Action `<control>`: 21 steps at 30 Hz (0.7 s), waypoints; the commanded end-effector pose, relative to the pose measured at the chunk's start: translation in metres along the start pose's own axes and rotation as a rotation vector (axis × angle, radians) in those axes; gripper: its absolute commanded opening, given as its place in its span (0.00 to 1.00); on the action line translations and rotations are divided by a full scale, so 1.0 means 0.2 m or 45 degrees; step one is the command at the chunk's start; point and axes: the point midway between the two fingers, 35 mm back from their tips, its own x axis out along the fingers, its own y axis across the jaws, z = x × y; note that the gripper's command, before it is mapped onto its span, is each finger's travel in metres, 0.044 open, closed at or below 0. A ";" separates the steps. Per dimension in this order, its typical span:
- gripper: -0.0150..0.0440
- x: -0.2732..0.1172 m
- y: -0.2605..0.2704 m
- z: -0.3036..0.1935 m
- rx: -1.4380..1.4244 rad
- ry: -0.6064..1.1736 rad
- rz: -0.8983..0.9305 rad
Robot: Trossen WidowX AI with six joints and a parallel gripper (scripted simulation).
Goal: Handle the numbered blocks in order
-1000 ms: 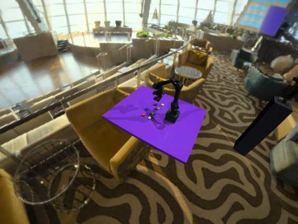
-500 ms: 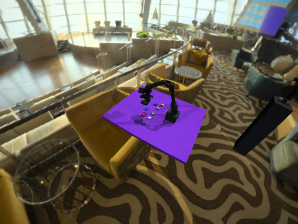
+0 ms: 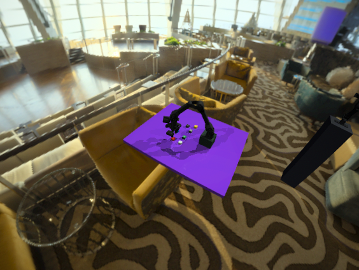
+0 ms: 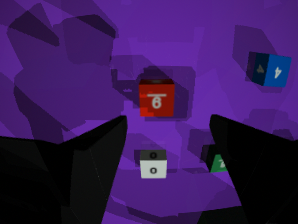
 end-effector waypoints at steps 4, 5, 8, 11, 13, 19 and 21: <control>0.93 0.04 0.01 0.01 0.004 -0.017 0.008; 0.93 0.04 0.01 0.01 0.004 -0.017 0.008; 0.93 0.07 0.01 0.01 0.004 -0.017 0.008; 0.93 0.09 0.01 0.01 0.004 -0.017 0.008; 0.93 0.11 0.01 0.01 0.004 -0.017 0.008; 0.93 0.16 0.01 0.01 0.004 -0.017 0.008; 0.93 0.18 0.01 0.01 0.004 -0.017 0.008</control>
